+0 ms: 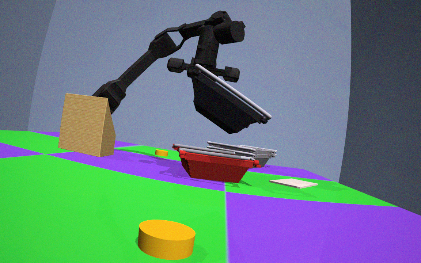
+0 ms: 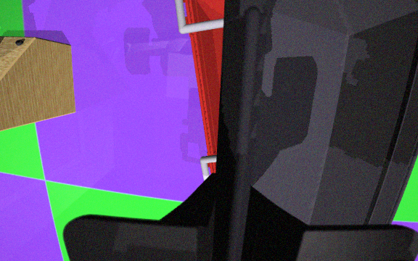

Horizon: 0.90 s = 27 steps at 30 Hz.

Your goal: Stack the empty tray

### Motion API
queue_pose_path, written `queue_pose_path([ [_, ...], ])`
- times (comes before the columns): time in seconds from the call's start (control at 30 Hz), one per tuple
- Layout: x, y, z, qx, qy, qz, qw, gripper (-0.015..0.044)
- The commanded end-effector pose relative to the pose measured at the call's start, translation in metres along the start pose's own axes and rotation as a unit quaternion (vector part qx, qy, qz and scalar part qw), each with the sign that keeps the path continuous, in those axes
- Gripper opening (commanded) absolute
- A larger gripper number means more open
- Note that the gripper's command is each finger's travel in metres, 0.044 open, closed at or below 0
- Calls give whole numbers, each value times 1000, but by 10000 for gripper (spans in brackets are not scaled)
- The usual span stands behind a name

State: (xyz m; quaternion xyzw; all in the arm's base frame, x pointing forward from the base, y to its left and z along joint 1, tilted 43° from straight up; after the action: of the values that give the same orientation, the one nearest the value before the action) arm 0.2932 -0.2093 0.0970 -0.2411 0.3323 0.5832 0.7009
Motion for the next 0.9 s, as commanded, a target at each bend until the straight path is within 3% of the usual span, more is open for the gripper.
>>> queue_pose_path([
  [0.0,-4,-3,19,-40,-3,-13,999,0],
  [0.2,0,-5,42,-85,-8,-11,996,0],
  [0.87,0,-6,42,-87,-9,-11,996,0],
])
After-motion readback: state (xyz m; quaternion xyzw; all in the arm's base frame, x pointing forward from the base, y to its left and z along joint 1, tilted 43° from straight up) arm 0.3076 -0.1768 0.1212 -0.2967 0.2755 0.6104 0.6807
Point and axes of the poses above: the point midway between the two fingers, 35 mm back from their tips, its own x axis out along the fingers, its own y axis across the jaws, z = x × y, the point moved 5 cm from there along -x, back along the fingers, and after that the axes turned 8 degrees about x, right-handed, at the moved point
